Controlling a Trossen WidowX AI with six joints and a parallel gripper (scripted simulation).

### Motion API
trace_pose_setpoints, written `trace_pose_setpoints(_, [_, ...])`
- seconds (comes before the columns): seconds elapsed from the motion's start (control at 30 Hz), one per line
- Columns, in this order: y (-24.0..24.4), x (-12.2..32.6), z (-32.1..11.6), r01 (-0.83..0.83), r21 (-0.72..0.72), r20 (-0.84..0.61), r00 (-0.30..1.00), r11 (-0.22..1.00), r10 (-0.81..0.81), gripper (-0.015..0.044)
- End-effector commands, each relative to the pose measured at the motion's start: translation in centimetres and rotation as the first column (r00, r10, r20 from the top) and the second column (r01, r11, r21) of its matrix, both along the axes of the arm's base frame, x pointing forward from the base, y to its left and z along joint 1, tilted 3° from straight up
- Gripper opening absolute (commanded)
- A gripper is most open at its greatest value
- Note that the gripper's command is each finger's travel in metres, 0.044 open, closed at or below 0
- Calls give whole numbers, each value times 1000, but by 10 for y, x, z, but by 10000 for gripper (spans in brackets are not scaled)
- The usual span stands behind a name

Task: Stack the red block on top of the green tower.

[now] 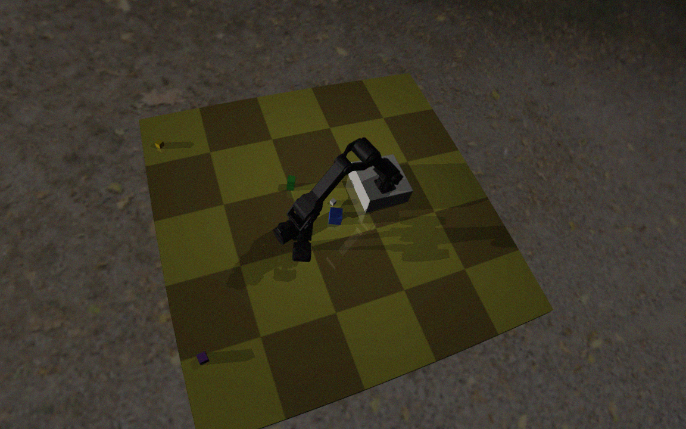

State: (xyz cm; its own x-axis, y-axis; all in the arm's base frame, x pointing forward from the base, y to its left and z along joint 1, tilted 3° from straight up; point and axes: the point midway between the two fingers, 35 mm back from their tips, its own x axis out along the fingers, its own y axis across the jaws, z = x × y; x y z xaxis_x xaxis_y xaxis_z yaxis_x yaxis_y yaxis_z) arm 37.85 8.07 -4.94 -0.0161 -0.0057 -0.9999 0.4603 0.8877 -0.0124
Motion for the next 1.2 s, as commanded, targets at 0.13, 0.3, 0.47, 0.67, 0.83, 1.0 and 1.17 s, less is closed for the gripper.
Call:
trace_pose_setpoints(0.13, [1, 1, 12, -1, 4, 0, 1000, 1000, 1, 0])
trace_pose_setpoints(0.3, [0, 1, 39, -1, 4, 0, 1000, 1000, 1, 0])
trace_pose_setpoints(0.47, [0, 1, 64, -1, 4, 0, 1000, 1000, 1, 0])
trace_pose_setpoints(0.67, [0, 2, 93, -1, 4, 0, 1000, 1000, 1, 0])
trace_pose_setpoints(0.83, [0, 2, 116, -1, 4, 0, 1000, 1000, 1, 0])
trace_pose_setpoints(1.0, [0, 2, 119, -1, 4, 0, 1000, 1000, 1, 0])
trace_pose_setpoints(1.17, [0, 3, 119, -1, 4, 0, 1000, 1000, 1, 0])
